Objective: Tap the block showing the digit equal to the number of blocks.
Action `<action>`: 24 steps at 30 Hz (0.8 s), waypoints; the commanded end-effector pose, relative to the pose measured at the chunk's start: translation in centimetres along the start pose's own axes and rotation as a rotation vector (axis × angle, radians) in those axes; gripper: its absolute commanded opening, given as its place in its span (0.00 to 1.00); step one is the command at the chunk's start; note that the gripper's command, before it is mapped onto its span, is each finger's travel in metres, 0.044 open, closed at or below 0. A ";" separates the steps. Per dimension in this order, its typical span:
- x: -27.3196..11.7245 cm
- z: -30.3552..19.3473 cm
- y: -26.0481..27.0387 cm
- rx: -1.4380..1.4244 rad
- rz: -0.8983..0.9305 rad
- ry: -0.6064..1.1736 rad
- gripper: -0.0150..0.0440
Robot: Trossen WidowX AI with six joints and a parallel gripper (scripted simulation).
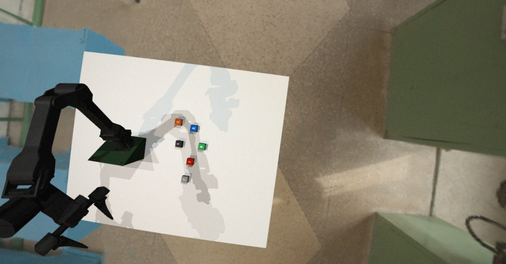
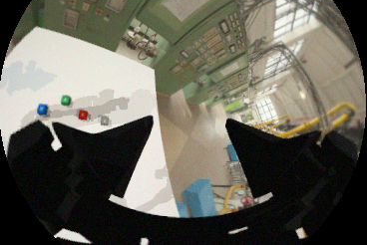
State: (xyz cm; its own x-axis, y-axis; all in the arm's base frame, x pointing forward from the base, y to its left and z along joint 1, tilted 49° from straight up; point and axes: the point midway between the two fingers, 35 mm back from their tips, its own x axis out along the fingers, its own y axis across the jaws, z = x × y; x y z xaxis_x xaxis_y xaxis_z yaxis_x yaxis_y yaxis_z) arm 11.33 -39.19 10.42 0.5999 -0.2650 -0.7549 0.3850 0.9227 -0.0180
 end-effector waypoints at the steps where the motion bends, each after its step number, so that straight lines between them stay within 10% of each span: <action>1: 5.4 -0.1 4.7 0.034 0.239 0.130 0.93; 12: 14.6 -3.6 21.4 0.066 0.847 0.664 0.93; 24: 15.0 -4.3 23.4 0.066 0.907 0.746 0.93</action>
State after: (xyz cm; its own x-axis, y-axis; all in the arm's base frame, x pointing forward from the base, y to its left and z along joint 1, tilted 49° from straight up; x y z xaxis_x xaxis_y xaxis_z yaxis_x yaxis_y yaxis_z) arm 26.37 -20.54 -4.04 0.1344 0.7274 -0.6730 0.0700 0.6705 0.7386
